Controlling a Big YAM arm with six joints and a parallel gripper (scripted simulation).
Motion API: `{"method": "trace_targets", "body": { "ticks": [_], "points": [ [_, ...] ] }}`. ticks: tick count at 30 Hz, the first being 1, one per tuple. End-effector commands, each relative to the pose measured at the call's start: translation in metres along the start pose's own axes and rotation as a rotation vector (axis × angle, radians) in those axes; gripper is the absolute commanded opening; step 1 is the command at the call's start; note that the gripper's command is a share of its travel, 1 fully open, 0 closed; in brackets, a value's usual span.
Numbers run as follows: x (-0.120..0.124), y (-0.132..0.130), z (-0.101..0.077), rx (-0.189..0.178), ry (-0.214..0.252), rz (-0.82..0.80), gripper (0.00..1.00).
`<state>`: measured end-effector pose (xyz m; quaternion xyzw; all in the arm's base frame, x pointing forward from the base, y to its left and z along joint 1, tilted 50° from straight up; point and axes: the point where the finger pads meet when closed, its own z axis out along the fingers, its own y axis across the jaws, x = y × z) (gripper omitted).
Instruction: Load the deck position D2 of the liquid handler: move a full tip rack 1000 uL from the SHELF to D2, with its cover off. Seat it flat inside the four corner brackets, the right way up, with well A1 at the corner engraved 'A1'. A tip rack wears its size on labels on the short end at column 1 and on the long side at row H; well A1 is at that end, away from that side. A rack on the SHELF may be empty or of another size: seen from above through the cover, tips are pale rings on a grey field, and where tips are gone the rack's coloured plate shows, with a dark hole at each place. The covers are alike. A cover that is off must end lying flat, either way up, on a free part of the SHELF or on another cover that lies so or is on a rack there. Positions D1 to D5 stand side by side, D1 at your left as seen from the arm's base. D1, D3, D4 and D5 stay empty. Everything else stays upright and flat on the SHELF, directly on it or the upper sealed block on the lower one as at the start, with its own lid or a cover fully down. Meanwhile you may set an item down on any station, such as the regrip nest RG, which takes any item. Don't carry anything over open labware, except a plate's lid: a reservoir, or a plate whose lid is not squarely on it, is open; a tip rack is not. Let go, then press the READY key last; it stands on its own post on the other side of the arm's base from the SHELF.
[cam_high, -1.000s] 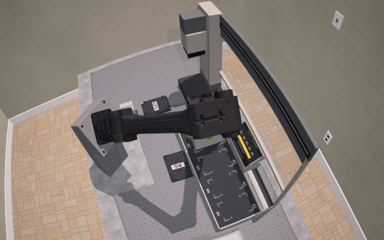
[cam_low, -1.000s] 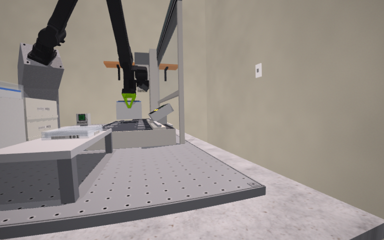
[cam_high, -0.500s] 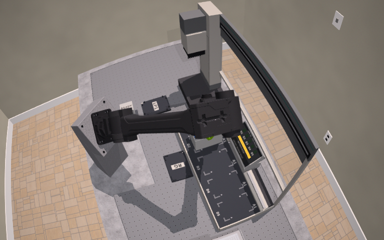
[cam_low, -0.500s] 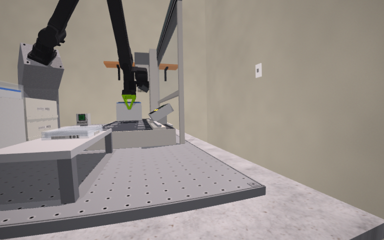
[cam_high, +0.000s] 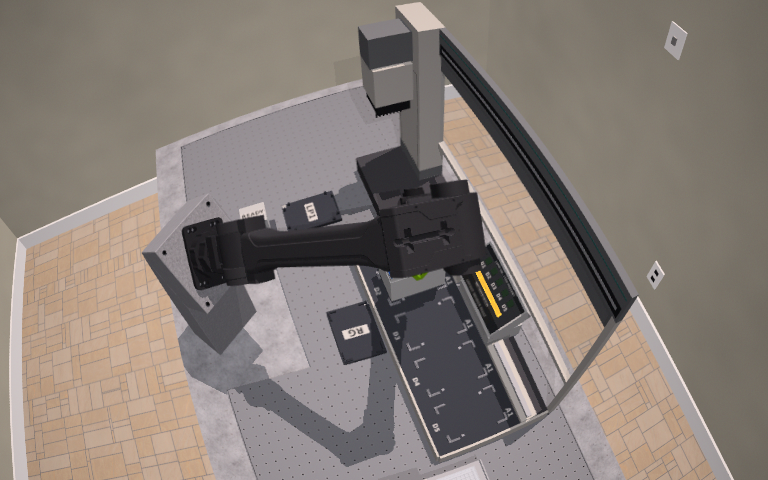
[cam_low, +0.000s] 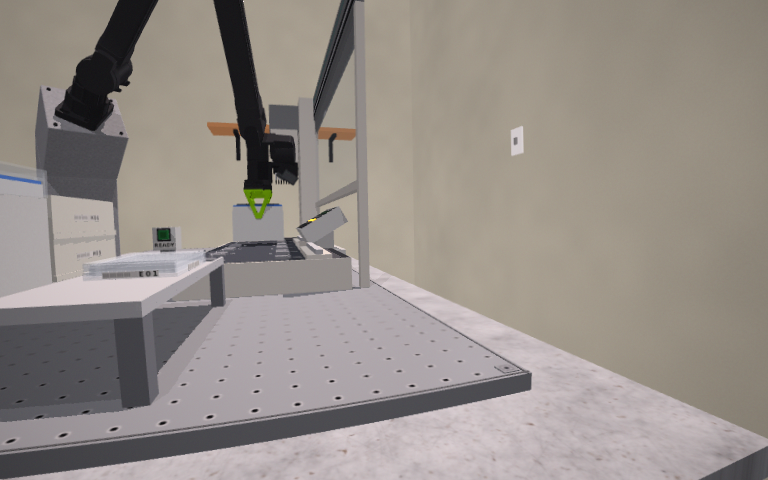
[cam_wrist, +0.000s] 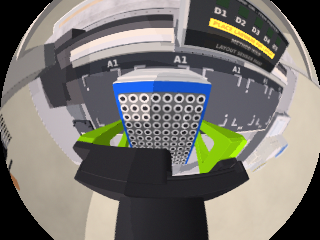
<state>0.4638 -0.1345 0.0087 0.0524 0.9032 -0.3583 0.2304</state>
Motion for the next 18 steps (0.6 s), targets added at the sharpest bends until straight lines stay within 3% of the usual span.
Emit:
{"method": "trace_targets", "body": {
  "ticks": [1, 18],
  "points": [
    [-0.007, 0.002, -0.004, -0.004, -0.017, 0.001, 0.0],
    [-0.006, -0.002, 0.007, 0.003, -0.007, 0.003, 0.0]
  ]
}}
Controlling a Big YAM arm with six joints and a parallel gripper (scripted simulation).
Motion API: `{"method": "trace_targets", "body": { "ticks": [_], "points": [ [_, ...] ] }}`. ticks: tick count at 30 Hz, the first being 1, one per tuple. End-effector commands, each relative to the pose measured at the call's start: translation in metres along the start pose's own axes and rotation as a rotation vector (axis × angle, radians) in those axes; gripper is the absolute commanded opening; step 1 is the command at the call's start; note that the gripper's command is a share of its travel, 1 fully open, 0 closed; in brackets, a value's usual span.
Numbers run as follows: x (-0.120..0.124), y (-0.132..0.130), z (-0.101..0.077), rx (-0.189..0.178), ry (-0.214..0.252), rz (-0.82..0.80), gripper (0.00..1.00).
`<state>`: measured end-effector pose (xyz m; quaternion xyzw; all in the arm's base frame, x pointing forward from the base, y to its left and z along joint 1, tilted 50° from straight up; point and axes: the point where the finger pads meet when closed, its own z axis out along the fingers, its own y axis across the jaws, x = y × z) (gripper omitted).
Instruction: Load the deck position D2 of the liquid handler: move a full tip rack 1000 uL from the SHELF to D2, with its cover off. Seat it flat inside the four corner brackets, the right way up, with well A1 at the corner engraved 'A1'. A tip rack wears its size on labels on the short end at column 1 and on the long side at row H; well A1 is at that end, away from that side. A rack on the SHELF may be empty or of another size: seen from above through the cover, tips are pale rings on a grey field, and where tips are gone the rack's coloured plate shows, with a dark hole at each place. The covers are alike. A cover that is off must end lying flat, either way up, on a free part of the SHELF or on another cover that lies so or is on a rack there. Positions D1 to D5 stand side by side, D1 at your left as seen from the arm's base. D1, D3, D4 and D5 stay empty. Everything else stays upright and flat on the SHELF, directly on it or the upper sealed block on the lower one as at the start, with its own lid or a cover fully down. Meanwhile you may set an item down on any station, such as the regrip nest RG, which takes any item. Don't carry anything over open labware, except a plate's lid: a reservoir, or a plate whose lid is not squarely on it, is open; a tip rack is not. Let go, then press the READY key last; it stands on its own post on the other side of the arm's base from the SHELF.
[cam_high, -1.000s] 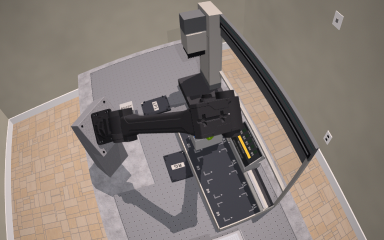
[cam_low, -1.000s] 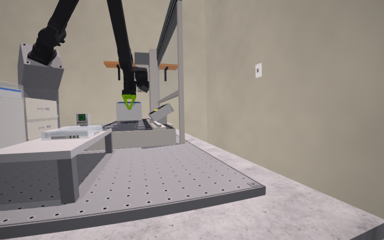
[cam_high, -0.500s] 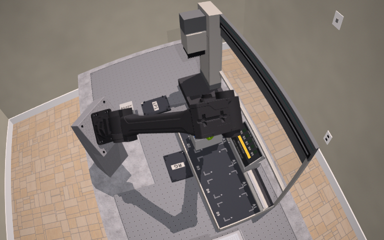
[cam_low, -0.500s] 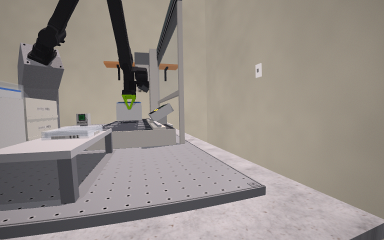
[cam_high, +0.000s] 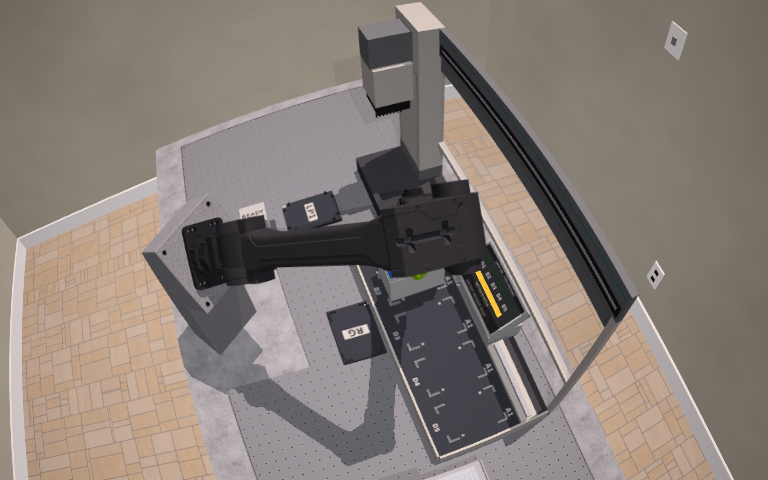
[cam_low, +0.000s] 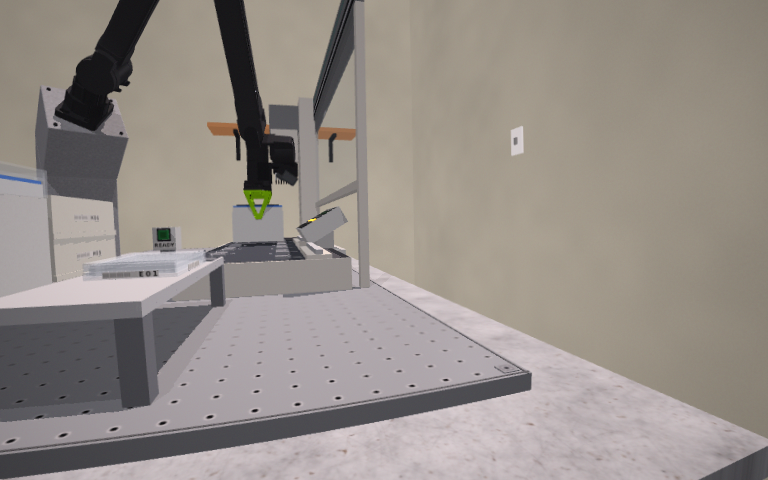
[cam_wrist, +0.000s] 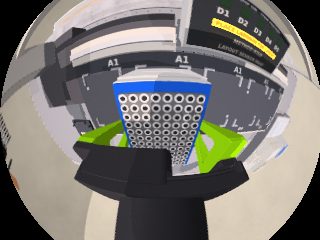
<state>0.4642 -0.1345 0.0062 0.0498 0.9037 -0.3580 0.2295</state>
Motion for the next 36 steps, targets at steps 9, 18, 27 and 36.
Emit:
{"method": "trace_targets", "body": {
  "ticks": [9, 18, 27, 36],
  "points": [
    [-0.0049, -0.0033, 0.008, 0.005, -0.005, 0.006, 0.0],
    [-0.0041, -0.0027, 0.0104, 0.004, -0.006, 0.005, 0.0],
    [-0.0049, -0.0036, 0.0131, 0.005, -0.005, 0.006, 0.0],
    [-0.0073, -0.0004, 0.0051, -0.002, -0.017, 0.005, 0.0]
  ]
}}
